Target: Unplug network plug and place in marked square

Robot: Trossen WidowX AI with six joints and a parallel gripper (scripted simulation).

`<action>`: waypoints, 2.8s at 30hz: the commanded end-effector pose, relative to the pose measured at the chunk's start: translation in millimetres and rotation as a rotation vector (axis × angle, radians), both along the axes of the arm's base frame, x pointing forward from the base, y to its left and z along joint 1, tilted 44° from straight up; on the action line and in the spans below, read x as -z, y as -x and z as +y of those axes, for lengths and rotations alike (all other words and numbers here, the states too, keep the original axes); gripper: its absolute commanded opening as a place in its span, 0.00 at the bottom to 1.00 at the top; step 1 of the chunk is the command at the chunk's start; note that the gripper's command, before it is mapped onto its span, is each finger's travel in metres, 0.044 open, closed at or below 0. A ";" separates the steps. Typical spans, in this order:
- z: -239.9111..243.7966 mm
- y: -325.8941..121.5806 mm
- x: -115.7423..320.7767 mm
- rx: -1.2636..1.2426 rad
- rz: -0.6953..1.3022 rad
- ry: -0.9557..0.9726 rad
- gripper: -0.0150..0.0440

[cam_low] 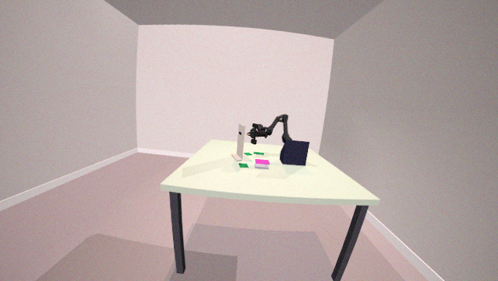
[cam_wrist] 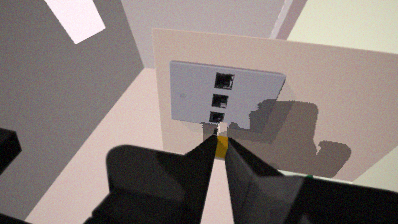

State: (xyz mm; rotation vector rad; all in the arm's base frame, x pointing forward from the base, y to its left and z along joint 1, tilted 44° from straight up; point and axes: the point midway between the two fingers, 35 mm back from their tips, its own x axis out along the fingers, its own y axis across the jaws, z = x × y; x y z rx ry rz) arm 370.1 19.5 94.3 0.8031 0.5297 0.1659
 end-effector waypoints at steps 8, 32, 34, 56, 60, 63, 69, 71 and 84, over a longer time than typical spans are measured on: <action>-1.1 6.6 -1.4 -0.004 0.000 0.003 0.25; -4.3 16.9 -5.1 -0.004 0.001 0.003 0.25; -4.5 17.7 -5.4 -0.004 0.001 0.003 0.25; -3.9 23.6 -10.7 0.000 0.002 0.001 0.25; 4.2 26.1 -18.5 -0.001 0.003 0.001 0.25; 10.3 28.5 -24.2 -0.002 0.003 0.002 0.25; 21.9 34.4 -35.5 -0.003 0.003 0.001 0.25; 25.6 36.6 -39.2 -0.003 0.003 0.001 0.25; 38.8 44.3 -33.0 0.042 0.072 -0.014 0.25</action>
